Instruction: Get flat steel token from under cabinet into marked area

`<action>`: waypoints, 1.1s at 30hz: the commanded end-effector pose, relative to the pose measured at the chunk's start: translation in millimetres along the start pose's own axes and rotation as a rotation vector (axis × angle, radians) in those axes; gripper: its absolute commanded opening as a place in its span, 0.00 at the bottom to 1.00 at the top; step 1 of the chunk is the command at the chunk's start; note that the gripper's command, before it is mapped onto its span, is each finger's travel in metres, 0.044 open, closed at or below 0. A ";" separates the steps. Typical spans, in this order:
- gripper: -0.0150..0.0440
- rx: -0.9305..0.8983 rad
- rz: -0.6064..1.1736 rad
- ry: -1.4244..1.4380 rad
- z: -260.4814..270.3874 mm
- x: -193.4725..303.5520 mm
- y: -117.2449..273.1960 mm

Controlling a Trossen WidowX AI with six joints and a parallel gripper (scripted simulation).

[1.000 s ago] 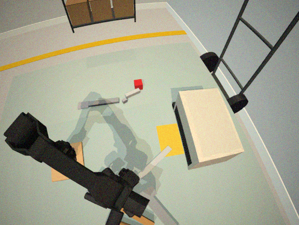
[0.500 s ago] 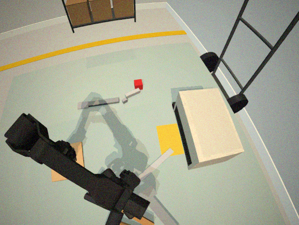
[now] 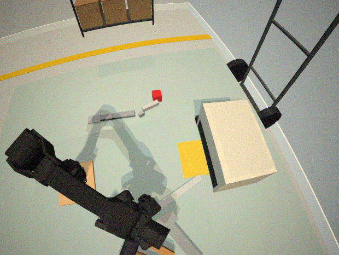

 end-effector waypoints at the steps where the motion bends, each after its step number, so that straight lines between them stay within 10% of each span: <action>1: 0.25 0.010 0.003 -0.046 -2.7 2.5 1.6; 24: 0.25 0.010 0.001 -0.079 -4.2 -18.6 1.7; 33: 0.59 0.003 0.001 -0.076 -2.5 -15.0 -0.4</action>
Point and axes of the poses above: the point midway between the two fingers, 35 mm back from their tips, its own y axis back along the fingers, its own z axis across the jaws, x = y × z, the point moved 4 cm from there along y, back along the fingers, and after that the axes turned 11 degrees about y, right-handed, at the moved point
